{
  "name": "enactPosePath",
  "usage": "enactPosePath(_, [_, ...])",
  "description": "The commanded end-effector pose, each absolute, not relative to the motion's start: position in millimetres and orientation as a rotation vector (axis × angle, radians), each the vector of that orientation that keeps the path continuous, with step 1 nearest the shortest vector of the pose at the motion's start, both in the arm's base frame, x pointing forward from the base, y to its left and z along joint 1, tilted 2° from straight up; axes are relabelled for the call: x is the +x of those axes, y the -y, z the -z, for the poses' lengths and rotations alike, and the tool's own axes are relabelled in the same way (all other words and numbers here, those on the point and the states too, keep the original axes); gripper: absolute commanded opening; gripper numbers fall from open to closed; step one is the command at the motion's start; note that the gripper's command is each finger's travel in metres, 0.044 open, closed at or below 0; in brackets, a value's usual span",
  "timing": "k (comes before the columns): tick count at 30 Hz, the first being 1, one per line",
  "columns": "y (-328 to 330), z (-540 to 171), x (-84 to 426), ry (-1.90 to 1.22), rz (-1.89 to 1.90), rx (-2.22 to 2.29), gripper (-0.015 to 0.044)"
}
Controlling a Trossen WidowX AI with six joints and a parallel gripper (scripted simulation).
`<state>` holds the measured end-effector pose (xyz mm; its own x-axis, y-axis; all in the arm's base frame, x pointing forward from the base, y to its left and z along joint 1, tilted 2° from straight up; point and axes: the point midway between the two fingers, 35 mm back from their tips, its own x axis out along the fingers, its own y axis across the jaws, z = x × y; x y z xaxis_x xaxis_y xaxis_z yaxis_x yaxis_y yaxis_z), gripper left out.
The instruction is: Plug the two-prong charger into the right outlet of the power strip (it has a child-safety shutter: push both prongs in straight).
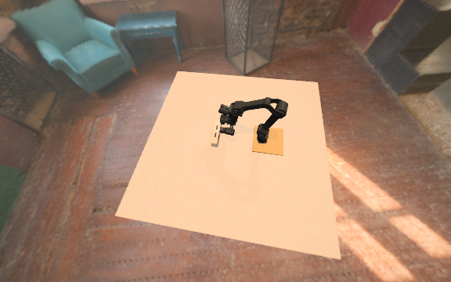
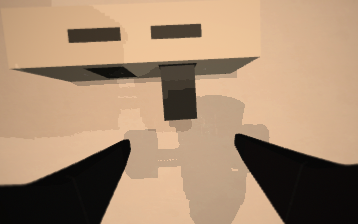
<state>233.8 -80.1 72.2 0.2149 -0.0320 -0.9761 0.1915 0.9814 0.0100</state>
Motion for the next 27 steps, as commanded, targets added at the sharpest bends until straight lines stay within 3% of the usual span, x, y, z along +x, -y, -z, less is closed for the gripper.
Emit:
enactPosePath(1, [80,-103,239,-1.120,0.159,0.107,0.0440])
enactPosePath(27, [80,-114,240,-1.040,0.162,0.093,0.0440])
